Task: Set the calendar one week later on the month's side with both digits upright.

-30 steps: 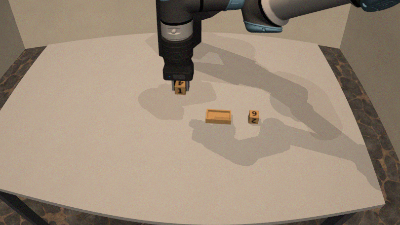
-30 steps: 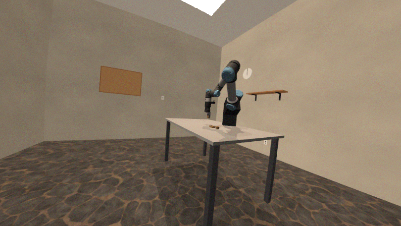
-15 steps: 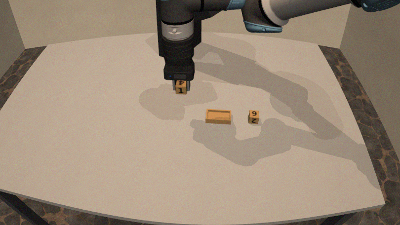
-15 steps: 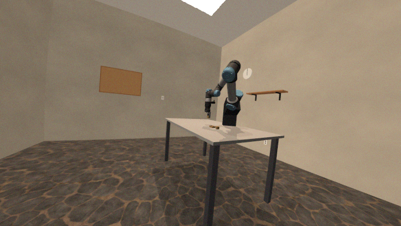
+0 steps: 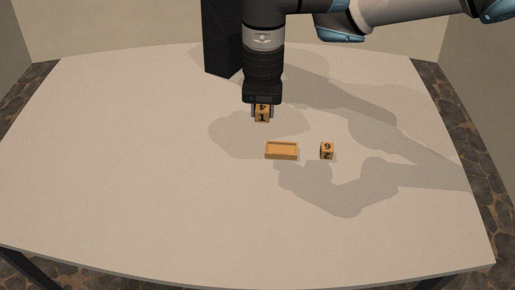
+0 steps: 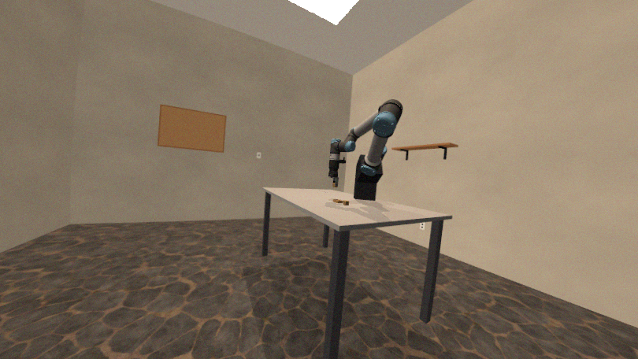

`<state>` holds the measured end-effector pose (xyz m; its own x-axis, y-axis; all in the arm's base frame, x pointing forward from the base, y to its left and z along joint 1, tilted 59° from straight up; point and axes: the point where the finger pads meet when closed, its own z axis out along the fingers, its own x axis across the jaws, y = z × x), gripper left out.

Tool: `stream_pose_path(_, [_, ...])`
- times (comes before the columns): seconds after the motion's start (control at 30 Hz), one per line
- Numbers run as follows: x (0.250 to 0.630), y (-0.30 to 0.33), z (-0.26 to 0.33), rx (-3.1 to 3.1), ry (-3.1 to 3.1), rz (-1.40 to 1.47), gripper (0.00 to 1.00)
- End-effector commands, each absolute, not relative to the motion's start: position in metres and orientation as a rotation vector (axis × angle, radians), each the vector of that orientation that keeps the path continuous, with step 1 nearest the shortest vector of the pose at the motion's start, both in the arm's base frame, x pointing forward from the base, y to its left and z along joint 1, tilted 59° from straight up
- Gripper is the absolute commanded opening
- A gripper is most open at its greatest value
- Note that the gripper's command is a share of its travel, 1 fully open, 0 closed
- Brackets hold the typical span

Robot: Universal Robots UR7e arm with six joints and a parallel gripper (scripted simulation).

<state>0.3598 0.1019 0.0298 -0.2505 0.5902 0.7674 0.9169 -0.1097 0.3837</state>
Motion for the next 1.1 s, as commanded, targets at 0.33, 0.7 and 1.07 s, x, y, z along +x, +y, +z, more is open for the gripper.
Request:
stream_pose_path(0.33, [0.337, 0.14, 0.074, -1.656, -1.803, -1.3, 0.57])
stream_pose_path(0.7, [0.337, 0.138, 0.074, -1.658, -1.805, -1.301, 0.57])
stream_pose_path(1.07, [0.337, 0.142, 0.072, -1.655, -1.801, -1.3, 0.57])
